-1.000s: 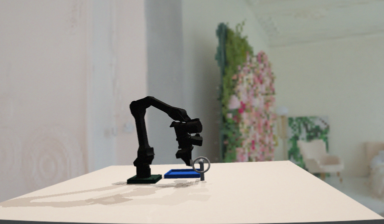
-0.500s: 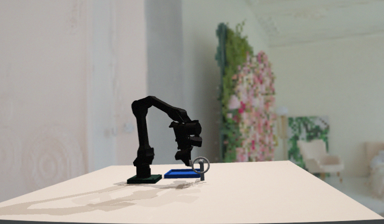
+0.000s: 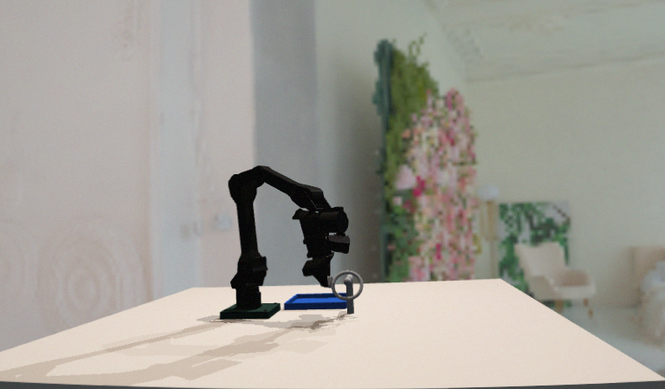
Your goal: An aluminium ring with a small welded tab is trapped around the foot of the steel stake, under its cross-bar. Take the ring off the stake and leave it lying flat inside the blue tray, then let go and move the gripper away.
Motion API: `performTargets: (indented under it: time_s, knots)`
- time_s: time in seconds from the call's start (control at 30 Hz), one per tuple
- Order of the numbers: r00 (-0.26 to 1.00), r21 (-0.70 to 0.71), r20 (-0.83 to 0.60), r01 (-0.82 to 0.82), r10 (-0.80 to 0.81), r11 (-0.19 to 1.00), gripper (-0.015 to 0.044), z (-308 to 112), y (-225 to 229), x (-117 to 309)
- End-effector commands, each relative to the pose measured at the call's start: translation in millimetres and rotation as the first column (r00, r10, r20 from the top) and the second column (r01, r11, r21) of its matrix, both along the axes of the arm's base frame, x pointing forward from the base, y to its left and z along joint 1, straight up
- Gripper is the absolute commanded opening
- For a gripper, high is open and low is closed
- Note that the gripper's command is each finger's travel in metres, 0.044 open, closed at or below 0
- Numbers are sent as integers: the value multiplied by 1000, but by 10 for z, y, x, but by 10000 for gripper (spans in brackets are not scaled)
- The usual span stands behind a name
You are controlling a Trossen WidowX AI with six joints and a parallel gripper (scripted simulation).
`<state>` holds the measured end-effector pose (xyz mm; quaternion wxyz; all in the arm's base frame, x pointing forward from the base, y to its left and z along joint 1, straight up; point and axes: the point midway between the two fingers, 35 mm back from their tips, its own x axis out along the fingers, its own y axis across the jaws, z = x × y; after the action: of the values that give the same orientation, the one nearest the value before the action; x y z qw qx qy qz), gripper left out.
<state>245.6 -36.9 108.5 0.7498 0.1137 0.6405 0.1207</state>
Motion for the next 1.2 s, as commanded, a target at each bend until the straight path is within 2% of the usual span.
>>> performTargets:
  time_s: [0.0, 1.17]
  knots:
    - [1000, 2, 11, -4, 4, 1000, 0, 29, -13, 21]
    - [1000, 1, 11, -4, 4, 1000, 0, 118, -204, 41]
